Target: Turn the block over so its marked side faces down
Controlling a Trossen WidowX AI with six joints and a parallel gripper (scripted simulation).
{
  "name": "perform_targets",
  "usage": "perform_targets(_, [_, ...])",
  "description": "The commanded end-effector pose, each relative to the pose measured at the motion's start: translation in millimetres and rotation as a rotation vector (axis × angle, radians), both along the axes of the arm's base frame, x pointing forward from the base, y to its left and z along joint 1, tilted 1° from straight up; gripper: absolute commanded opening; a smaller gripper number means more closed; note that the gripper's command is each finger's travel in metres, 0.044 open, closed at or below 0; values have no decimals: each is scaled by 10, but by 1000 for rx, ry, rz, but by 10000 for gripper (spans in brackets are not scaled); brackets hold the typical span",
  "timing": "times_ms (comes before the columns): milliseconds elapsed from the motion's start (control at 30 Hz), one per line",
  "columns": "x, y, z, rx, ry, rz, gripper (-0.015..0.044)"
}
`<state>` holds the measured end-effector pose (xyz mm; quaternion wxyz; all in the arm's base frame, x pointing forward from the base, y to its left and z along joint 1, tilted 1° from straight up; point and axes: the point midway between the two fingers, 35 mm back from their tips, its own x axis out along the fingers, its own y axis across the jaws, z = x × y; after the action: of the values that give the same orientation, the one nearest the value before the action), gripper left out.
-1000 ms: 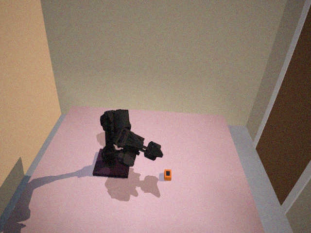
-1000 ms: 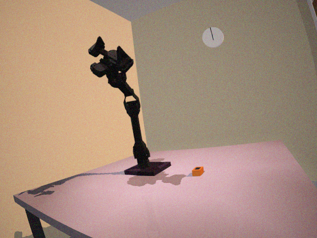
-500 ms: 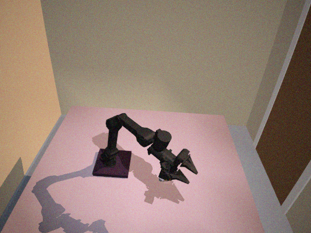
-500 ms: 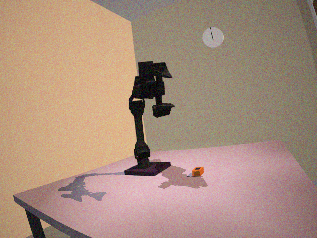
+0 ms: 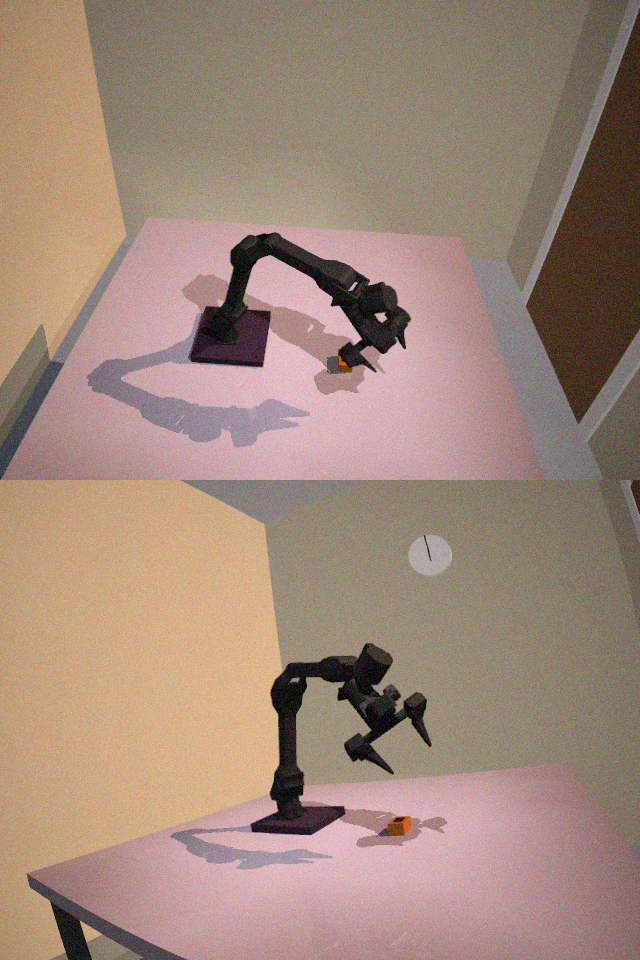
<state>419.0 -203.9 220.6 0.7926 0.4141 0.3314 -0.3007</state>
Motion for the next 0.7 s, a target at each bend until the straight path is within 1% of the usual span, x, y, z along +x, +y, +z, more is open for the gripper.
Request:
perform_targets(0, [-156,563,-499,-101,290,370,440])
perform_targets(100, [-311,886,-731,-151,449,619,440])
perform_targets(267, [-622,1403,-989,-199,655,1003,440])
perform_targets(333, [-656,1448,-1008,-203,673,1041,440])
perform_targets(567, [-626,1415,-1034,-203,673,1041,440])
perform_targets(667, [-612,1386,-1327,-204,673,1041,440])
